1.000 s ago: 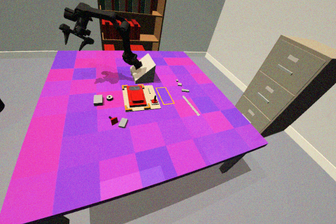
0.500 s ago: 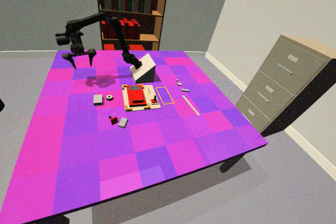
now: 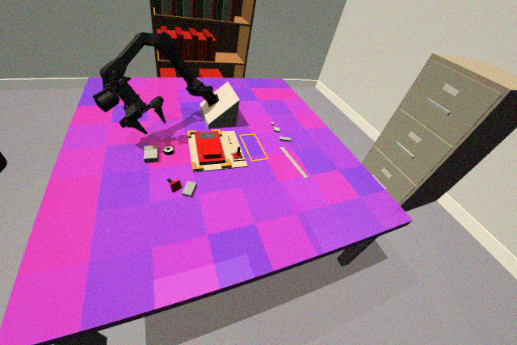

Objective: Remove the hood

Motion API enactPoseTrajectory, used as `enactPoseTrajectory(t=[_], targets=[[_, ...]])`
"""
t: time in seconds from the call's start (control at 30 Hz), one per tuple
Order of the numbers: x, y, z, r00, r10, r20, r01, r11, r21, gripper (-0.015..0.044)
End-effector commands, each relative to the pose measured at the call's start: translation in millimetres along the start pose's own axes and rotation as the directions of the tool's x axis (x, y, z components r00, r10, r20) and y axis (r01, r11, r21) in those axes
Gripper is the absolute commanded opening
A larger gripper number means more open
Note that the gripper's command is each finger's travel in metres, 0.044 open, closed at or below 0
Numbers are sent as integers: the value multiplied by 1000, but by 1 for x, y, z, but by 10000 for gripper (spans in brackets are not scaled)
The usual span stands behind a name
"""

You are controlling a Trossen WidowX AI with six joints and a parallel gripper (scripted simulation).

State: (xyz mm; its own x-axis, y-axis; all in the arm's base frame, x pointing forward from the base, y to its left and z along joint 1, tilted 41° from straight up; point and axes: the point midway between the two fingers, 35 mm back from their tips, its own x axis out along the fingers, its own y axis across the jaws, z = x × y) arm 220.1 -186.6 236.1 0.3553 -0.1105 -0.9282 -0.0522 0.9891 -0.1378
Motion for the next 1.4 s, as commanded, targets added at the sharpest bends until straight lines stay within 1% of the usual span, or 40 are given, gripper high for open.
enactPoseTrajectory(t=[0.0,0.2,0.4,0.57,0.7,0.77,1.37], targets=[[34,24,18,990,7,-139,-2,999,32,440],[72,67,41,958,-58,-282,68,997,25,440],[102,116,58,912,-200,-359,204,979,-27,440],[120,157,68,863,-368,-347,363,928,-83,440],[130,193,75,821,-500,-275,487,865,-120,440],[132,206,74,808,-538,-242,523,843,-127,440],[138,204,73,806,-542,-237,527,840,-127,440]])
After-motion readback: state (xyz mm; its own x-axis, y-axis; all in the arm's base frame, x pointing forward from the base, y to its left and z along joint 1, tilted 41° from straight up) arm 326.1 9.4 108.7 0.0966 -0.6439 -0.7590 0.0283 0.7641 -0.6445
